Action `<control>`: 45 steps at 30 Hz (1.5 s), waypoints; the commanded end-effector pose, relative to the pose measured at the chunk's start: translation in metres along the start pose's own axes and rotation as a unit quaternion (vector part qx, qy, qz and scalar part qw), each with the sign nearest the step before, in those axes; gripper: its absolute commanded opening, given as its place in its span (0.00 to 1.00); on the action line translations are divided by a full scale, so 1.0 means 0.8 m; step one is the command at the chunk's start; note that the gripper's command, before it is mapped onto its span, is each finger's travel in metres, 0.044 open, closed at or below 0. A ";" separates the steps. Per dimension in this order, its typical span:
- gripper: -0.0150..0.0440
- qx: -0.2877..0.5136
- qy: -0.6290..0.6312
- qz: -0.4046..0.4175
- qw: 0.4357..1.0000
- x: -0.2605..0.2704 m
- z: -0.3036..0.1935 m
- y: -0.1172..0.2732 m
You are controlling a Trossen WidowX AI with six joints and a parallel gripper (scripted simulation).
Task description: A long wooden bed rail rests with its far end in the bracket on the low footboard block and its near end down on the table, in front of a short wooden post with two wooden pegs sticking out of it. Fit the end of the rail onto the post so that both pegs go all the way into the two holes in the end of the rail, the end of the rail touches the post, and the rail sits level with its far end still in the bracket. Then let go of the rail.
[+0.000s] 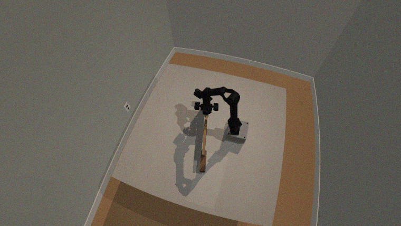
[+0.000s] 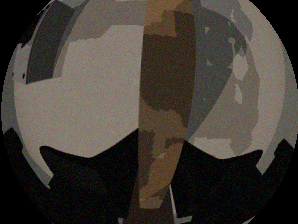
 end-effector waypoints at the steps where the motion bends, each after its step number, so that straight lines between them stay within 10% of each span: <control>1: 0.25 0.003 0.001 -0.003 1.000 -0.002 -0.005 0.002; 37: 0.25 0.004 0.001 -0.003 1.000 0.000 -0.018 0.003; 45: 0.61 0.000 0.000 0.000 1.000 0.002 -0.014 0.000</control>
Point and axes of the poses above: the point midway between the two fingers, 35 mm back from their tips, its own y axis back along the fingers, its own x axis across the jaws, z = x × y, the point moved 2 cm from there along y, back along the fingers, and after that the axes turned 7 degrees about y, right-handed, at the moved point
